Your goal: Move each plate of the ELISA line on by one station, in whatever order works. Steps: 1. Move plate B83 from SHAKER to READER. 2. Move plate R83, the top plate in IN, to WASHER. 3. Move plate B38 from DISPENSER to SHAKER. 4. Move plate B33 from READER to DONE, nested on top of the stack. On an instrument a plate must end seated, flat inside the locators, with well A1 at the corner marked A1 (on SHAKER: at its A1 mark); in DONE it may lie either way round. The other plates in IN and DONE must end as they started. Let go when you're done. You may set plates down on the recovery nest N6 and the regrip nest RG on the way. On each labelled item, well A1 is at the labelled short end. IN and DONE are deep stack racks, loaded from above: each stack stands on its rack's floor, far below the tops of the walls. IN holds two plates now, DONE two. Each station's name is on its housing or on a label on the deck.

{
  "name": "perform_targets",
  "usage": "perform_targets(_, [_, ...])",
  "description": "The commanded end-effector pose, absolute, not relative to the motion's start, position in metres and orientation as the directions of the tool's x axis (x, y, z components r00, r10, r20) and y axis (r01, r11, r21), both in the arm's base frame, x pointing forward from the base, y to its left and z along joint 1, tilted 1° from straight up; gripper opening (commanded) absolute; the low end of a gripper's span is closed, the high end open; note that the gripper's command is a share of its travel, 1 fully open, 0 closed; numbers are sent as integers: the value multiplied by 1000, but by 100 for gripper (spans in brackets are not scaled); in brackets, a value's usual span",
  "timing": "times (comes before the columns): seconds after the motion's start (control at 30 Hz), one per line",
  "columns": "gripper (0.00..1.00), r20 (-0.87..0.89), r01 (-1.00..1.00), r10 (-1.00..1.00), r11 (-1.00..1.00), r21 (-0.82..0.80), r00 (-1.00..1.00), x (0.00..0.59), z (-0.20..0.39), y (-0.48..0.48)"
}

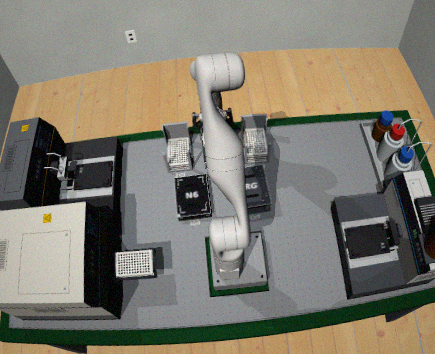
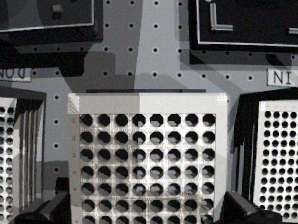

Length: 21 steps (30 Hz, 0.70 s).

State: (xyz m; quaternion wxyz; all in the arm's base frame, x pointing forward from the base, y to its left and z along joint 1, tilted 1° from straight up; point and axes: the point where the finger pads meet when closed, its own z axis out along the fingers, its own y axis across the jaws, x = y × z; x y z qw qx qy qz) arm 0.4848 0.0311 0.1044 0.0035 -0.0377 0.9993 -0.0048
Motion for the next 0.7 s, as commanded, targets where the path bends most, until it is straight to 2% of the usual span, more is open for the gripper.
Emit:
perform_targets(0.0, [94, -9, -75, -75, 997, -10, -997, 485, 100, 31])
perform_targets(0.67, [94, -9, -75, -75, 997, -10, -997, 485, 76, 31])
